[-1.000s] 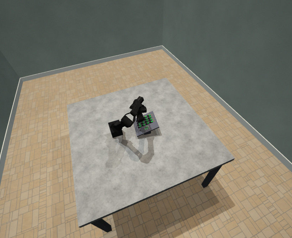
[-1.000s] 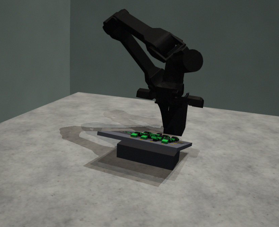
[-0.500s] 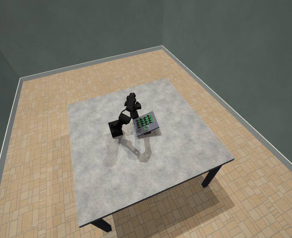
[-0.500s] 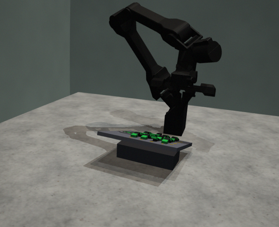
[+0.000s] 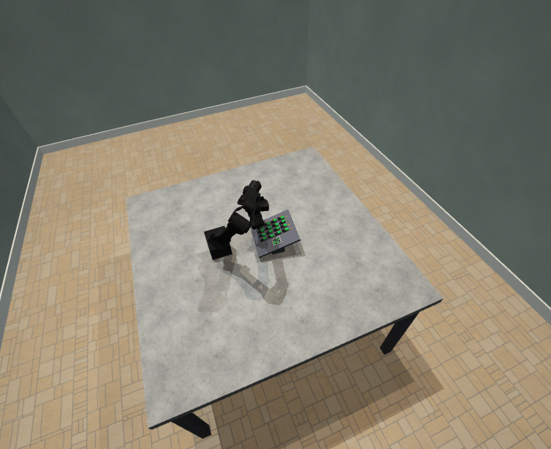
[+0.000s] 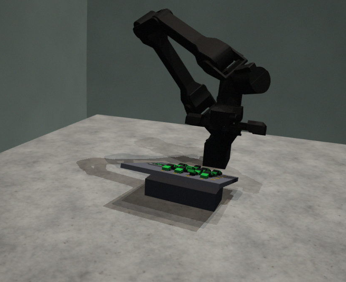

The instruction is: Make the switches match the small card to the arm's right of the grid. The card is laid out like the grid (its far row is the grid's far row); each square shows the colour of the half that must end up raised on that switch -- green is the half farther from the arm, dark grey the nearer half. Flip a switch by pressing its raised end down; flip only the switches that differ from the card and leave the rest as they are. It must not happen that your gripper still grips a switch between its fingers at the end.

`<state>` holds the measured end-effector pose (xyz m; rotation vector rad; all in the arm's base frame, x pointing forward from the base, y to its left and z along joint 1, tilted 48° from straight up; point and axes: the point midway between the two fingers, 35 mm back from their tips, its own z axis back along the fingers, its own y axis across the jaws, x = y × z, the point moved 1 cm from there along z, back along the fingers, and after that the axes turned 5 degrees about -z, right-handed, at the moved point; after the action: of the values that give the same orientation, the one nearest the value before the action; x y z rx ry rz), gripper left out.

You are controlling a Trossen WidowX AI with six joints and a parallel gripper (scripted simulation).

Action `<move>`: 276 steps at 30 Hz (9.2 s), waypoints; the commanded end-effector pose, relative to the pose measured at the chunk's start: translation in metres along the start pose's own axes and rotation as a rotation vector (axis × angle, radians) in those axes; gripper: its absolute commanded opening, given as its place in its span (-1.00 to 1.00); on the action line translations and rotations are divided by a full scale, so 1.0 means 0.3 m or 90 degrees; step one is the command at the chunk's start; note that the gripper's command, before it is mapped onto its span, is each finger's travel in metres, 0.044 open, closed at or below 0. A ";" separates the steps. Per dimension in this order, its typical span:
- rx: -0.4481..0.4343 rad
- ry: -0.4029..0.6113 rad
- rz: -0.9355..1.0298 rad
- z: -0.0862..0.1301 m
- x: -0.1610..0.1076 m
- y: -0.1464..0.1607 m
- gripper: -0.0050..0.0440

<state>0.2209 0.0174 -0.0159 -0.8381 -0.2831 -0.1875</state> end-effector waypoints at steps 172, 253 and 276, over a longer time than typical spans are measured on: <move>-0.006 -0.030 0.006 -0.077 -0.060 -0.203 -0.80; -0.007 -0.013 0.006 0.147 0.159 -0.132 -0.80; -0.007 -0.013 0.006 0.147 0.165 -0.131 -0.80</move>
<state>0.2483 0.0225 0.0548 -0.8482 -0.2946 -0.1743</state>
